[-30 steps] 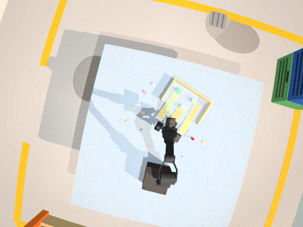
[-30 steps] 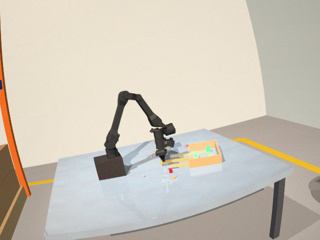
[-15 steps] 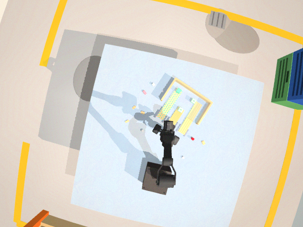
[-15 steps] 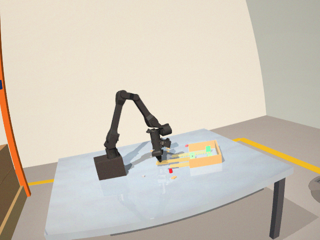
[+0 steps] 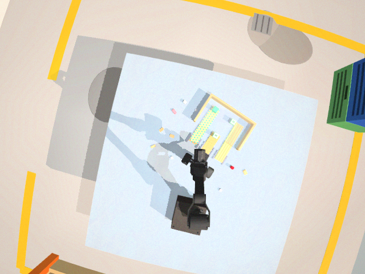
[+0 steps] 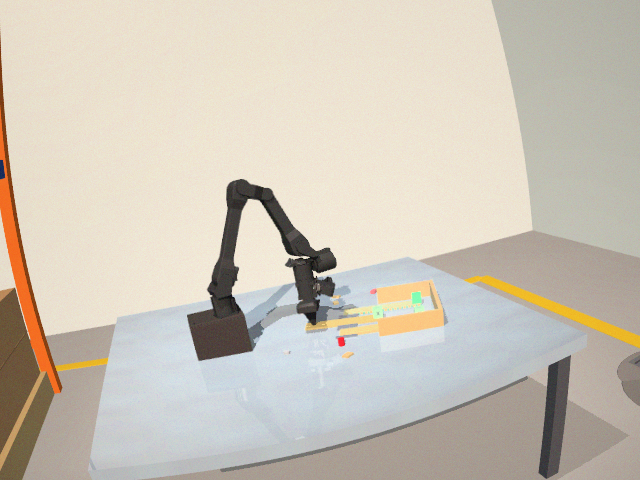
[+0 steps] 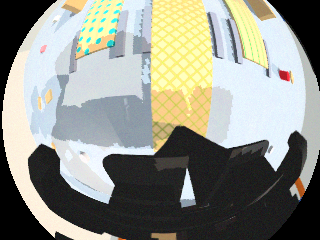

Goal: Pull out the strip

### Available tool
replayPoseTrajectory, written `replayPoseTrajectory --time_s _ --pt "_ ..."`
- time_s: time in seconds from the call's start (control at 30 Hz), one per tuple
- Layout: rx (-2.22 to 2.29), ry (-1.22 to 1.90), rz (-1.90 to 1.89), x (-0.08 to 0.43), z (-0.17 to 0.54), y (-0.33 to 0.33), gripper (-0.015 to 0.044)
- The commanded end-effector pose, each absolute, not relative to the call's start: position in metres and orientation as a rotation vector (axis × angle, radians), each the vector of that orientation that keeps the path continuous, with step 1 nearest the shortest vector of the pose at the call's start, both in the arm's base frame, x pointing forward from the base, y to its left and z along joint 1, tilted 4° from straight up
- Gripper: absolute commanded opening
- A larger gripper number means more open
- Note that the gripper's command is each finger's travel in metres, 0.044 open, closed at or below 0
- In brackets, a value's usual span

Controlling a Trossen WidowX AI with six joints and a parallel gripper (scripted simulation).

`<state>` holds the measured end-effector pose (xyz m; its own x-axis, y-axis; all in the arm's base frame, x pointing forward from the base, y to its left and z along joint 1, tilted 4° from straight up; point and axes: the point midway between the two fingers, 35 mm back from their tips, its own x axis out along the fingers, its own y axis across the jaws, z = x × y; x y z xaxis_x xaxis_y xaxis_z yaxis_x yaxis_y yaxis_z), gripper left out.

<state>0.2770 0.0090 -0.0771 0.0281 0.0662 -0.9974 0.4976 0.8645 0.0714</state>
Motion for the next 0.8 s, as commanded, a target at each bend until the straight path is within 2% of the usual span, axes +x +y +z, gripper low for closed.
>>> replayPoseTrajectory --time_s 0.0,0.77 --pt "0.465 1.551 -0.350 0.262 -0.081 0.015 0.0000" --pt "0.466 1.554 -0.349 0.235 -0.080 0.032 0.0000"
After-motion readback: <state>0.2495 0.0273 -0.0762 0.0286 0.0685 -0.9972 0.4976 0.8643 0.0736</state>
